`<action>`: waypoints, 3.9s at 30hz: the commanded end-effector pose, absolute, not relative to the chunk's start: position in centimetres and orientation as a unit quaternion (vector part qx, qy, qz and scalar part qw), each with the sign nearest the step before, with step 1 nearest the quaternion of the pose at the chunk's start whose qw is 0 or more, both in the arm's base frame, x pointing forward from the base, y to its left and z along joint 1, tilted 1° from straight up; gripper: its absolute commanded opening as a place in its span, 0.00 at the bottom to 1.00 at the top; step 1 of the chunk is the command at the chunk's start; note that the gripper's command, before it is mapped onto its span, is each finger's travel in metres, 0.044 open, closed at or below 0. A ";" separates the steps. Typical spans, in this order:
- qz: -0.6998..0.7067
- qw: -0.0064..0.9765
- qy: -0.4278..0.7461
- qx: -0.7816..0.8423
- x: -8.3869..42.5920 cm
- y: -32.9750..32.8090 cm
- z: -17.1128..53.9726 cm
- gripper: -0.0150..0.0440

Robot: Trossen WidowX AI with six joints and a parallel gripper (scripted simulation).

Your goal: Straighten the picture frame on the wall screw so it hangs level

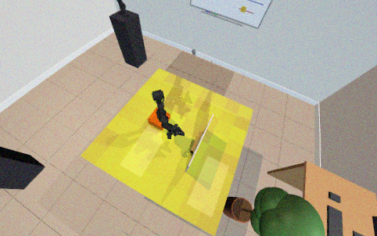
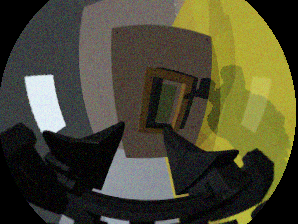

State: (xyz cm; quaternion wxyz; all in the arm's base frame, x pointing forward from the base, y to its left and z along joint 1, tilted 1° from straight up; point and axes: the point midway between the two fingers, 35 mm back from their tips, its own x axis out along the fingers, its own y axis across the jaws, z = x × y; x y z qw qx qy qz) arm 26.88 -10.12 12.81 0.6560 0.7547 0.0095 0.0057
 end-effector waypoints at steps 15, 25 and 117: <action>0.009 0.656 0.007 0.755 34.6 -9.9 13.0 0.69; 0.009 0.656 0.007 0.755 34.7 -9.9 13.0 0.69; 0.010 0.656 0.006 0.755 38.6 -9.8 13.2 0.25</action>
